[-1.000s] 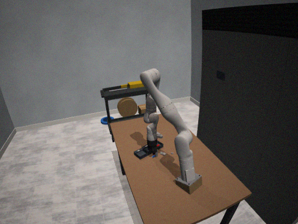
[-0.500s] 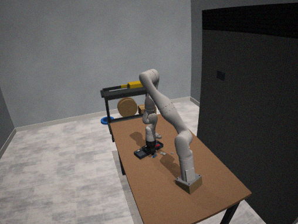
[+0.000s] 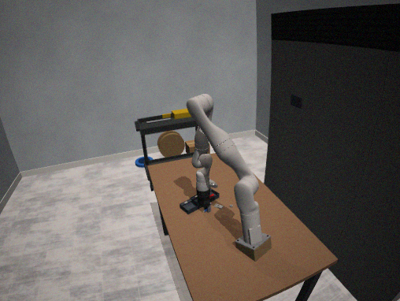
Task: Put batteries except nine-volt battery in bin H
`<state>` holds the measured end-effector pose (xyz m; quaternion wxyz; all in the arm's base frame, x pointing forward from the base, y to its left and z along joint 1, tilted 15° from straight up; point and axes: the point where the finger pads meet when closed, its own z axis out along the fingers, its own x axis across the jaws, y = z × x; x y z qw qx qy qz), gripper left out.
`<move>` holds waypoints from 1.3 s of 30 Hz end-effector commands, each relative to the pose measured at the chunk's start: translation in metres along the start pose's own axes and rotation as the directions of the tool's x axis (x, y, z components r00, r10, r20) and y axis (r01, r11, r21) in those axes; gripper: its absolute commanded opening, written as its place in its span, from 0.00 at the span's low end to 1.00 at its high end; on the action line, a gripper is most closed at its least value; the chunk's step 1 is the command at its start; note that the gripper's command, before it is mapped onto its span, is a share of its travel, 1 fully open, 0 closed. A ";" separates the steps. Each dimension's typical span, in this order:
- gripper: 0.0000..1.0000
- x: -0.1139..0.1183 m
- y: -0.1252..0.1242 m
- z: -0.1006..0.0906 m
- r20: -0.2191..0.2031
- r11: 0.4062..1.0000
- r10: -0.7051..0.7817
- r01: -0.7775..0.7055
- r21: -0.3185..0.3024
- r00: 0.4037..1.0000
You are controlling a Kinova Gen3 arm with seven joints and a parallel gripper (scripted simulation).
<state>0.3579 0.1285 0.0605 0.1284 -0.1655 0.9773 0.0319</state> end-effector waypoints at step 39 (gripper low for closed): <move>0.31 -0.001 0.002 0.000 0.001 1.000 0.001 -0.001 0.000 1.000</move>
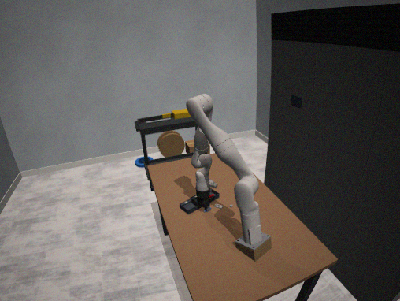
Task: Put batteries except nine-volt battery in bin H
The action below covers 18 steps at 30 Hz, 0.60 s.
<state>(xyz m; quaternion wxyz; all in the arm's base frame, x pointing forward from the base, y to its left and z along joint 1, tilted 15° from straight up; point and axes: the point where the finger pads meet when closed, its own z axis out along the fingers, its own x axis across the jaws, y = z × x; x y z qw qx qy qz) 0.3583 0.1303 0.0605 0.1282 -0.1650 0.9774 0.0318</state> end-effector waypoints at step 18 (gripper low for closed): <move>0.31 0.000 0.000 -0.047 0.001 1.000 0.000 0.000 -0.001 1.000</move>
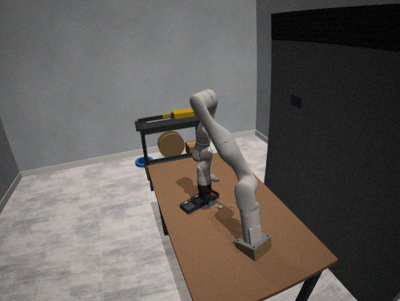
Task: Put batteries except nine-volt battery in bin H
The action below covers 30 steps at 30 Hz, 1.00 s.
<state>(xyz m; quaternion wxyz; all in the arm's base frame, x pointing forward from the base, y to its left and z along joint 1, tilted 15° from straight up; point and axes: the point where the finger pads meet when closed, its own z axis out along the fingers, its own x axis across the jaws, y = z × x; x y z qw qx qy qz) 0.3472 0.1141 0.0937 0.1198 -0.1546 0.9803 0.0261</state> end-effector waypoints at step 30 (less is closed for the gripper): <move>0.31 -0.023 -0.006 -0.024 0.020 1.000 -0.020 0.021 -0.011 1.000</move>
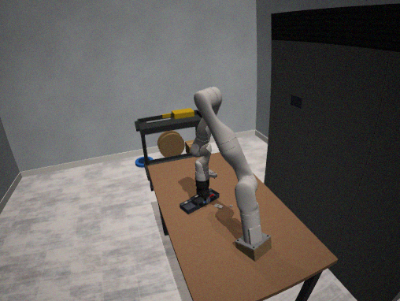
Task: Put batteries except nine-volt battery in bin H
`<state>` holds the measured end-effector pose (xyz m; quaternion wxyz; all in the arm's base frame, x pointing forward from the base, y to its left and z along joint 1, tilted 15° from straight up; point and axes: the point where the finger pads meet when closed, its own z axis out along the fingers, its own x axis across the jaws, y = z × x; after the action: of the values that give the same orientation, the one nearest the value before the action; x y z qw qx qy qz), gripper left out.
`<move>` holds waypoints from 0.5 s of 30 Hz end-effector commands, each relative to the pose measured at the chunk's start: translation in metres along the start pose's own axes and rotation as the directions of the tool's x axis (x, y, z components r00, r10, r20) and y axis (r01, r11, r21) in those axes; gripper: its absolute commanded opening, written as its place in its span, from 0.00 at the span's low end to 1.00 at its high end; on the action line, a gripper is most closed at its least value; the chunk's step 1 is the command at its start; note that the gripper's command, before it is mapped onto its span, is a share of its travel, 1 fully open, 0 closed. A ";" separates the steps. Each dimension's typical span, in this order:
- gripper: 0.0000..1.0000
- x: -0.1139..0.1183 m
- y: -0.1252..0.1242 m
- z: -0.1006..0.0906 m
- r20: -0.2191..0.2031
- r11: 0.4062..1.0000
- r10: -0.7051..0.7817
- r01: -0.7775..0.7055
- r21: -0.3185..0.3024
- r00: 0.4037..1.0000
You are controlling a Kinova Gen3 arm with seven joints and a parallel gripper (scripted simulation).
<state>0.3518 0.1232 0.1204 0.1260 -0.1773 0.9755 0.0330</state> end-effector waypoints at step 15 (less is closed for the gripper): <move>0.31 -0.056 -0.066 -0.001 0.005 0.998 -0.069 0.069 0.007 0.998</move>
<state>0.4119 0.0945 0.1335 0.1289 -0.2235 0.9657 0.0291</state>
